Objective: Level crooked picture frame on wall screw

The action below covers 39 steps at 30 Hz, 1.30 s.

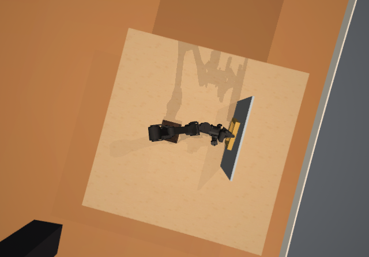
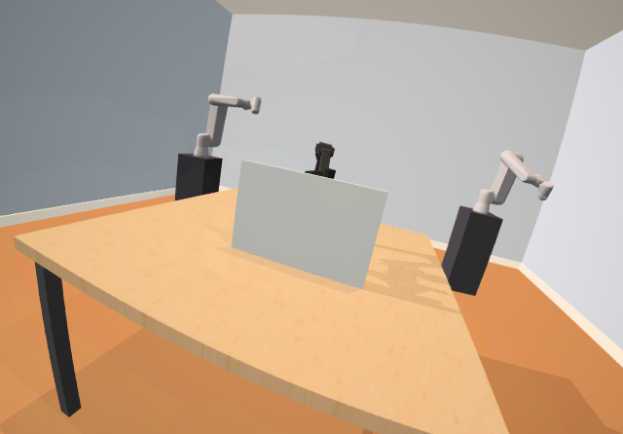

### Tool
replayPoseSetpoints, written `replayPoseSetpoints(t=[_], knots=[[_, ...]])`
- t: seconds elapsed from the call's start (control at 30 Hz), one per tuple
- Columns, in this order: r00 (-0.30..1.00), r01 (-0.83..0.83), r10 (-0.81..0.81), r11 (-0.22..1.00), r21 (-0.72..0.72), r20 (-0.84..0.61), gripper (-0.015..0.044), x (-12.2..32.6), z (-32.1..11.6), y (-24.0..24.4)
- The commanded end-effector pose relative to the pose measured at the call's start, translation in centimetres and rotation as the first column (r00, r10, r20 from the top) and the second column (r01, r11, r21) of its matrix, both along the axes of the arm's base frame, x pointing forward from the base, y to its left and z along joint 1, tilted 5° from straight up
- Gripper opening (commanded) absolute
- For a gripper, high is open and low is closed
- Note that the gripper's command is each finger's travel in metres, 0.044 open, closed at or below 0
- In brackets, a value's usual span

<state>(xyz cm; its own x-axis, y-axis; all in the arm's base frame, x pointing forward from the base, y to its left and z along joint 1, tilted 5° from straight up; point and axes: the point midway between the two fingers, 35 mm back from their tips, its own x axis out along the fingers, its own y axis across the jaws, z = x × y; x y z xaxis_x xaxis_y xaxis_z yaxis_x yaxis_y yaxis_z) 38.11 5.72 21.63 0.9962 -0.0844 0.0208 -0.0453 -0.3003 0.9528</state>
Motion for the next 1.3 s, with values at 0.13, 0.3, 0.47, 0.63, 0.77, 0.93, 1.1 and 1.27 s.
replayPoseSetpoints(t=[0.13, 0.3, 0.47, 0.63, 0.77, 0.93, 1.1, 1.27], knots=[[1.0, -0.002, 0.002, 1.0, -0.004, 0.001, 0.0, 0.0, 0.3, -0.1], [1.0, -0.002, 0.002, 1.0, -0.004, 0.001, 0.0, 0.0, 0.5, -0.1], [1.0, -0.002, 0.002, 1.0, -0.004, 0.001, 0.0, 0.0, 0.6, -0.2], [1.0, -0.002, 0.002, 1.0, -0.004, 0.001, 0.0, 0.0, 0.8, -0.2], [1.0, -0.002, 0.002, 1.0, -0.004, 0.001, 0.0, 0.0, 0.9, -0.3], [1.0, -0.002, 0.002, 1.0, -0.004, 0.001, 0.0, 0.0, 1.1, -0.3], [1.0, -0.002, 0.002, 1.0, -0.004, 0.001, 0.0, 0.0, 1.2, -0.4], [1.0, -0.002, 0.002, 1.0, -0.004, 0.001, 0.0, -0.1, 1.3, -0.4]])
